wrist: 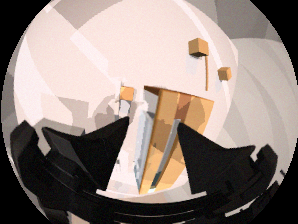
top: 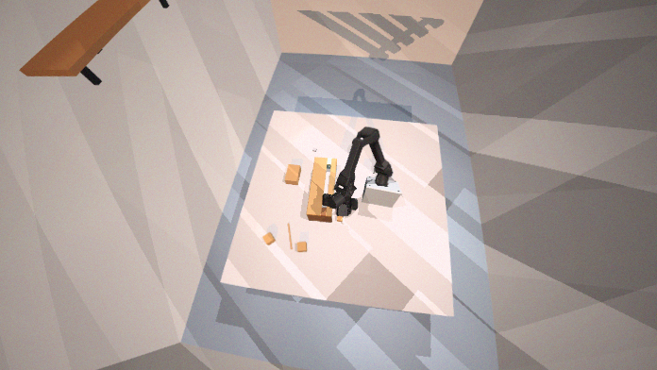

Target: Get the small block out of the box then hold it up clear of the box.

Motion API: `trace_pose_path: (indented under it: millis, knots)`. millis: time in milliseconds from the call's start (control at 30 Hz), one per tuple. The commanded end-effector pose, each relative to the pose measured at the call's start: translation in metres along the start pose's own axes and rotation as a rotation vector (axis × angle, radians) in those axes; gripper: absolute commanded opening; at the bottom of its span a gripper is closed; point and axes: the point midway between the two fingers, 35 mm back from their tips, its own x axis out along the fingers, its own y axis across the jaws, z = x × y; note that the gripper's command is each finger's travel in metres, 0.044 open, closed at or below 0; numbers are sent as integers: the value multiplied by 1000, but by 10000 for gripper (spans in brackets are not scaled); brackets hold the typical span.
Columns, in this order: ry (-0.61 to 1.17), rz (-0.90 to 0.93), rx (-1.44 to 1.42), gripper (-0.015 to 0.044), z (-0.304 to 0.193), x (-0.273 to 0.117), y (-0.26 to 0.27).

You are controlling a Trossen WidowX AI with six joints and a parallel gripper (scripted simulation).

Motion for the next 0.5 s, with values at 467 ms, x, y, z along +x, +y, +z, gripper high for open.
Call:
trace_pose_path:
  millis: [467]
  knots:
    - [190,-17,-1539,285,15,2,18]
